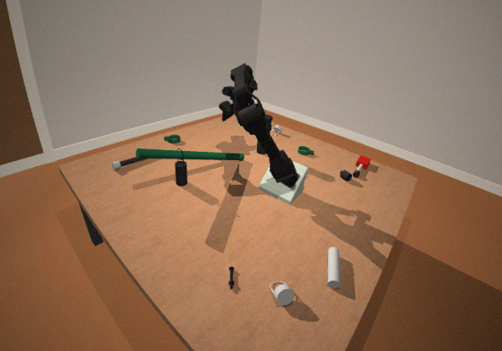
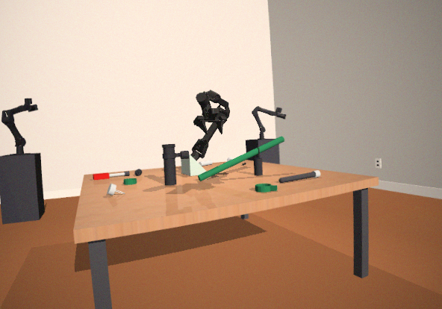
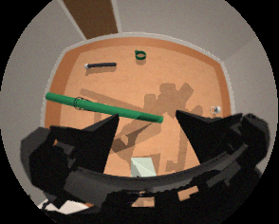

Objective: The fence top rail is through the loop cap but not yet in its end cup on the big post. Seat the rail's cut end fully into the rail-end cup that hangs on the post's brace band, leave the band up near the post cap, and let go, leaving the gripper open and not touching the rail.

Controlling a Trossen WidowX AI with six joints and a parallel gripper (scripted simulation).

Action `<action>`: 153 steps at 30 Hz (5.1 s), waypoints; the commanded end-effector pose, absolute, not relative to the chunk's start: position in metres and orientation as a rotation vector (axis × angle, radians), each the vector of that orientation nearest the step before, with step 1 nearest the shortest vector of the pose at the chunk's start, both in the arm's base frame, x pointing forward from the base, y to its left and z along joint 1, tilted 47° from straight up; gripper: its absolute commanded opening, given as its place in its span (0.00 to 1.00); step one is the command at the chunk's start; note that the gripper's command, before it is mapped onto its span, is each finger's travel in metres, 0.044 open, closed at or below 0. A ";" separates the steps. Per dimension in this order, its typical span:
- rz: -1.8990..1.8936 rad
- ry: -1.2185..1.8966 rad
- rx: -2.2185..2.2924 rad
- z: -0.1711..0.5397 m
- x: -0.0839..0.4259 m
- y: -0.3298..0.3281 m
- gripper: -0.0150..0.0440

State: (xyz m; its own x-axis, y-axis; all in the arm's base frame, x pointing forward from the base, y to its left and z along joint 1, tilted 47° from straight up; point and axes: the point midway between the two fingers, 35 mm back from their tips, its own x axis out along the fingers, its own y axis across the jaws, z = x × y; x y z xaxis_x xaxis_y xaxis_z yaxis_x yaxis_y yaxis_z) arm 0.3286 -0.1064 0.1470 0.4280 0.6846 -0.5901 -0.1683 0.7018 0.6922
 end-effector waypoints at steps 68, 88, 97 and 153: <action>1.515 0.664 -0.539 0.034 0.345 0.052 1.00; 1.516 0.662 -0.538 0.024 0.343 0.063 0.67; 1.516 0.662 -0.538 0.024 0.343 0.063 0.56; 1.437 0.929 -0.772 0.064 0.341 -0.015 0.25</action>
State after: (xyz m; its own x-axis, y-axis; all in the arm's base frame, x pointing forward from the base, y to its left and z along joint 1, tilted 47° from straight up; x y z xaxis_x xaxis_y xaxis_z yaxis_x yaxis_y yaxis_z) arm 0.3394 -0.0103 0.0626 -0.0886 0.4694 -0.8786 -0.9940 0.0147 0.1081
